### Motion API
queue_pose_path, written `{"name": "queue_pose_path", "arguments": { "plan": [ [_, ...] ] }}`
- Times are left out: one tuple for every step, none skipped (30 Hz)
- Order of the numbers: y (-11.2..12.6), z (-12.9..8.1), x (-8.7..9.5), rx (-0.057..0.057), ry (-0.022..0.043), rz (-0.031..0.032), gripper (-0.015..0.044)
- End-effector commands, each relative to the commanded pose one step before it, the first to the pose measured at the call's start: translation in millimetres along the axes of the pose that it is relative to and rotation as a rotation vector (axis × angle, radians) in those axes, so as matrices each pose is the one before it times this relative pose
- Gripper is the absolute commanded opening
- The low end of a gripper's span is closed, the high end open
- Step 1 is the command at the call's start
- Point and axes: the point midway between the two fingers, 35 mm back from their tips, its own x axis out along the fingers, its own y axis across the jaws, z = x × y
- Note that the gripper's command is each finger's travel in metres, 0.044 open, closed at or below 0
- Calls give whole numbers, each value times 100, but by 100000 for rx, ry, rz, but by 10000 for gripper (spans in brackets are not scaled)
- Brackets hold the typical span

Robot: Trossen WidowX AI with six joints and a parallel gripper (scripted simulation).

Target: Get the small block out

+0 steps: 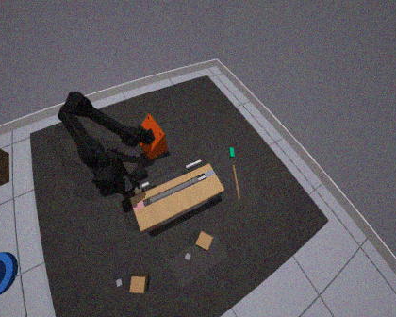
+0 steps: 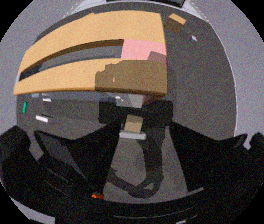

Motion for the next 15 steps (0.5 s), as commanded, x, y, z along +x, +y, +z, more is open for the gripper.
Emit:
{"name": "queue_pose_path", "arguments": {
  "plan": [
    [723,-1321,1751,91091,1421,713,285],
    [-29,-11,69,5969,-73,24,285],
    [-30,-10,69,5979,-74,28,285],
    [-31,-8,69,5978,-74,32,285],
    [-32,-6,69,5970,-74,36,285],
    [-33,-4,69,5936,-74,40,285],
    [-33,-2,68,5952,-73,44,285],
    [-34,-32,96,6046,-142,132,285],
    [-20,-16,53,5816,-75,77,285],
    [-21,-15,53,5785,-72,82,285],
    [-22,-14,52,5811,-67,85,285],
    [-23,-12,53,5788,-63,89,285],
    [-24,-11,52,5777,-59,93,285],
    [-25,-9,52,5776,-54,96,285],
    [-25,-8,52,5761,-49,99,285]
  ]
}}
